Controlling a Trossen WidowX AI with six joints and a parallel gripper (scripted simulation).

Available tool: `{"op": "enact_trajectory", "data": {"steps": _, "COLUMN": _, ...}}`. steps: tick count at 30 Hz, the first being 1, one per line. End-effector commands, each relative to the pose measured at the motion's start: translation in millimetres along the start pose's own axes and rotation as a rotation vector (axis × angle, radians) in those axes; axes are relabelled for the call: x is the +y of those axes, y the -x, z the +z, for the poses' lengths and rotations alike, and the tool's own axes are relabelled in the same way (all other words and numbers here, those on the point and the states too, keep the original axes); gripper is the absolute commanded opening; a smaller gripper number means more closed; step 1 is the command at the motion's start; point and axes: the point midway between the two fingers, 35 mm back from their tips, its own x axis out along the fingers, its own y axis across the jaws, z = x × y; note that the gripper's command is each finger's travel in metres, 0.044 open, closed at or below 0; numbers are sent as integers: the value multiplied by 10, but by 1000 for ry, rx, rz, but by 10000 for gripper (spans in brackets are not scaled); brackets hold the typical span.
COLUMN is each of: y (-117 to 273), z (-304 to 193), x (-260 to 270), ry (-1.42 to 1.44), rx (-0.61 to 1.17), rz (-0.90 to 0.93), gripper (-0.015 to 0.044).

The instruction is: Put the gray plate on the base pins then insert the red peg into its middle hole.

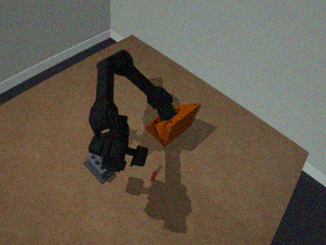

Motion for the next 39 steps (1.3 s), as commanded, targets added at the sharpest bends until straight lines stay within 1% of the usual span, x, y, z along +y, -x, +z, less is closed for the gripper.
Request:
{"op": "enact_trajectory", "data": {"steps": 1, "y": -41, "z": -94, "x": 699, "ry": -688, "rx": 18, "rz": 11, "gripper": 440}}
{"op": "enact_trajectory", "data": {"steps": 16, "y": -104, "z": -282, "x": 1264, "ry": -1357, "rx": 24, "rz": -14, "gripper": 440}}
{"op": "enact_trajectory", "data": {"steps": 21, "y": -122, "z": -329, "x": 1364, "ry": -1578, "rx": 22, "rz": -23, "gripper": 440}}
{"op": "enact_trajectory", "data": {"steps": 39, "y": -123, "z": -325, "x": 1370, "ry": -1585, "rx": 22, "rz": -23, "gripper": 440}}
